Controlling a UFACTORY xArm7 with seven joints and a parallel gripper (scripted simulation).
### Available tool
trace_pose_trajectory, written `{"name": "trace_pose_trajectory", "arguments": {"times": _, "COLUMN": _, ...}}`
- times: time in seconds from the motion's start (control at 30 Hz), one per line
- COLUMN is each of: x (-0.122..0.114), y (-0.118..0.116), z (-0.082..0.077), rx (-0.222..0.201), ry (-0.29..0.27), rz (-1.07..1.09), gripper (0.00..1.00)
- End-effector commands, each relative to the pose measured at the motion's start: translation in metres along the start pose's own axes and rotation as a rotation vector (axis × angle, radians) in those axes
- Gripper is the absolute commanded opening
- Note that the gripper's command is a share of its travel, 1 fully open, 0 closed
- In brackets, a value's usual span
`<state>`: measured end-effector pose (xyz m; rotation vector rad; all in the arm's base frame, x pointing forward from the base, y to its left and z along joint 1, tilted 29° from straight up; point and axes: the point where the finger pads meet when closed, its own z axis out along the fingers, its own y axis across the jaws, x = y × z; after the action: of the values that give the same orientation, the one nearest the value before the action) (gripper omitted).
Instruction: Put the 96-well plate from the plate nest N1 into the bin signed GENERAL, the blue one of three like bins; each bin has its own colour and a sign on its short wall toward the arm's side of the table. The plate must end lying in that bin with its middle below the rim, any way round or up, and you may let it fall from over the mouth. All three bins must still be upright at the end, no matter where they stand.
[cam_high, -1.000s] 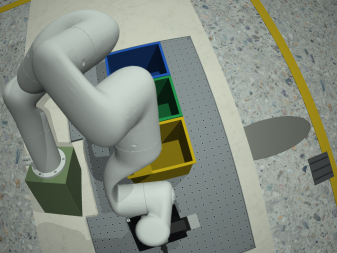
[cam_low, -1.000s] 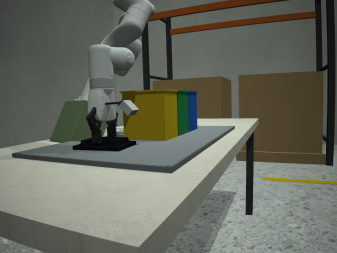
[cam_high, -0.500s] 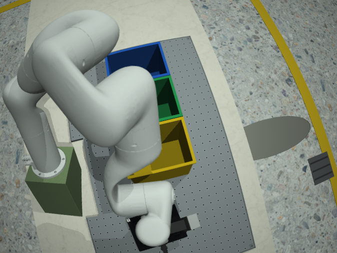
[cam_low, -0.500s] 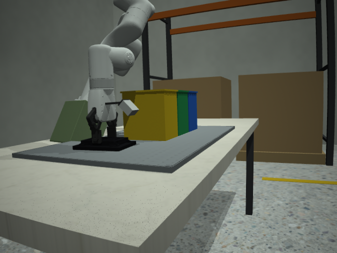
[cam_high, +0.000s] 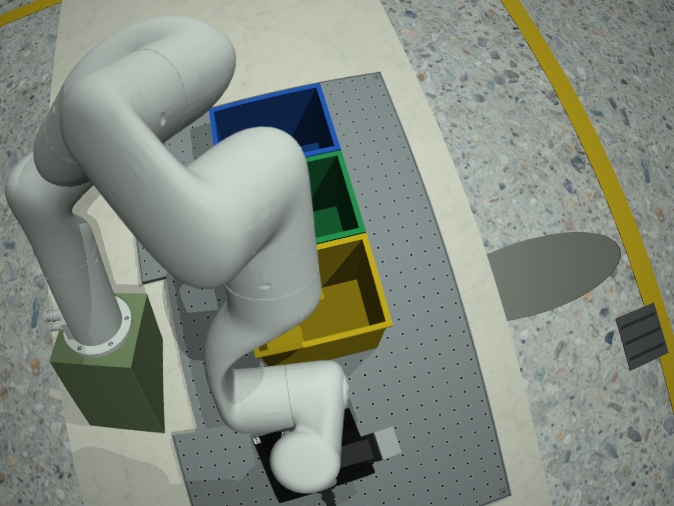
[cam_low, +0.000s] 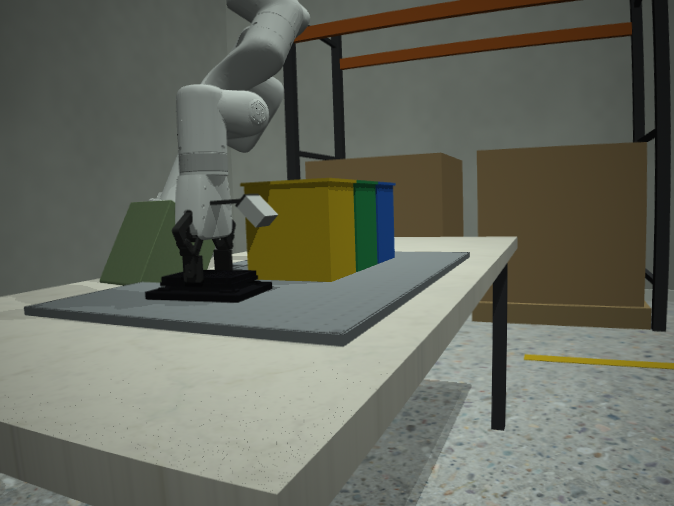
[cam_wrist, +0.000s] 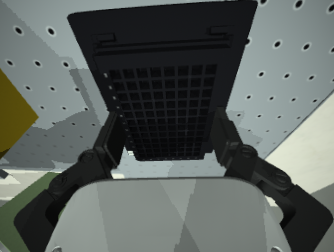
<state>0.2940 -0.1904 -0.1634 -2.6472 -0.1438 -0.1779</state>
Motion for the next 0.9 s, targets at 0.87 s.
{"name": "trace_pose_trajectory", "arguments": {"times": 0.87, "x": 0.001, "y": 0.002, "z": -0.017, "rx": -0.004, "ry": 0.002, "rz": 0.0, "gripper": 0.0}}
